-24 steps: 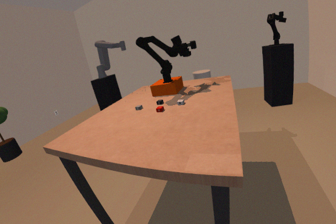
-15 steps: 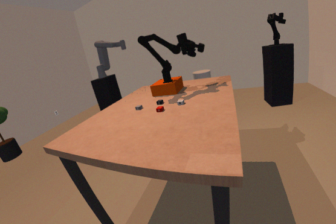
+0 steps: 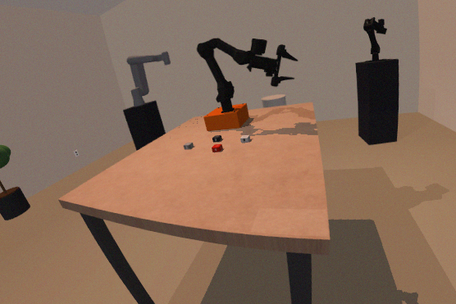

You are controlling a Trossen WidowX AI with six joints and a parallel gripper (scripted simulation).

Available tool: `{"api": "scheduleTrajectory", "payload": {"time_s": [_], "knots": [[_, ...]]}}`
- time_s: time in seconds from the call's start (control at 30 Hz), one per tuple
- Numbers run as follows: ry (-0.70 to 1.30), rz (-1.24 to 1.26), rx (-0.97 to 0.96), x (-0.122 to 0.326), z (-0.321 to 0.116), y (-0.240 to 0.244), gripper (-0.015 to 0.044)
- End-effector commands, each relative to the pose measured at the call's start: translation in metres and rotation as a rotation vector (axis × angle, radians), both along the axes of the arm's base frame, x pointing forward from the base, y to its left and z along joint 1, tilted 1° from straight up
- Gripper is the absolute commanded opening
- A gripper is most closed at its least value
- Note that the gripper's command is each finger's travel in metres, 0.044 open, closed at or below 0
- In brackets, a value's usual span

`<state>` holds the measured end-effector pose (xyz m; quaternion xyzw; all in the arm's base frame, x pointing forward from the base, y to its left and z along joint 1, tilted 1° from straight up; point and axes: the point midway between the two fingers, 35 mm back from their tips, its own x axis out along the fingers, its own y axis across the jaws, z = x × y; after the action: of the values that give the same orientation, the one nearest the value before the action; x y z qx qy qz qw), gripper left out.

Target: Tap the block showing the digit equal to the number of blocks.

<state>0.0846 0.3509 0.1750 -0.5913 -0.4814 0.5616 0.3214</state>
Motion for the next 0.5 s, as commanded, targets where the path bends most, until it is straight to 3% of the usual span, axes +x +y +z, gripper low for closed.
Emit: {"api": "scheduleTrajectory", "payload": {"time_s": [0.0, 0.23, 0.47], "knots": [[0.192, -0.284, -0.112, 0.067, -0.014, -0.018, 0.04], [0.604, -0.889, -0.233, 0.184, -0.041, -0.097, 0.04], [1.032, -1.51, -0.222, 0.253, -0.064, -0.218, 0.04]]}}
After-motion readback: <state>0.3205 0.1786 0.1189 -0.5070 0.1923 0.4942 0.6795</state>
